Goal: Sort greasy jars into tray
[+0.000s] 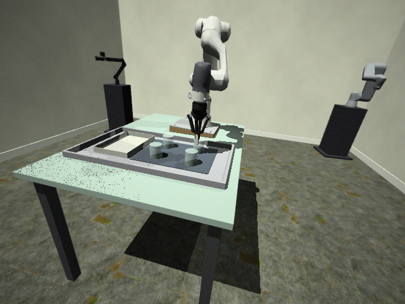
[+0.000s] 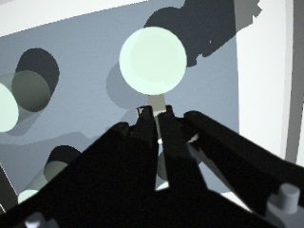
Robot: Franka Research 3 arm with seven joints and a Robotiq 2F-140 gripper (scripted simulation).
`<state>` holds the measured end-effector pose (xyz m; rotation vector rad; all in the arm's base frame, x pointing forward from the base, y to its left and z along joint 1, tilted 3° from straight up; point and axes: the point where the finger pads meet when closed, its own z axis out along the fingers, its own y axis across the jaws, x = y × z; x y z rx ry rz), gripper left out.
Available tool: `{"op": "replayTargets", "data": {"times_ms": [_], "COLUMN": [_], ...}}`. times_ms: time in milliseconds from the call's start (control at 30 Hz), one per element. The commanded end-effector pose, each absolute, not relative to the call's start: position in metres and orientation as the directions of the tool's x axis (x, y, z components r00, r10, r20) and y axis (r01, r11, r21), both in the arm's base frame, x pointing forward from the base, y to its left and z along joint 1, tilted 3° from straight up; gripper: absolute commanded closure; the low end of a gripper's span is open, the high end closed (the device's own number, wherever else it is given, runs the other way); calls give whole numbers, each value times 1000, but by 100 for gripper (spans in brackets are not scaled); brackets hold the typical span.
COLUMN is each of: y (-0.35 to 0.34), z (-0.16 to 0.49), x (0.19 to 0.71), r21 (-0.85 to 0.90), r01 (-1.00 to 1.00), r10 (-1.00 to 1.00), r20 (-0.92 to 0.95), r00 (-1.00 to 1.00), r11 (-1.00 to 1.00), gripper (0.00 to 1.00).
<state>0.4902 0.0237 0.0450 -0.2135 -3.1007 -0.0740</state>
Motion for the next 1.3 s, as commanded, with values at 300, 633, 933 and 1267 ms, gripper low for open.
{"op": "replayTargets", "data": {"times_ms": [300,633,933,1267], "y": [26,26,26,26], "z": [47,48,49,50], "x": [488,487,486,485], "r21": [46,46,46,46], "r01": [139,139,139,139], "r10": [138,138,138,138], "r20": [35,35,35,35], "r00": [-990,-990,-990,-990], "r11": [989,989,989,989], "gripper": [100,100,100,100]}}
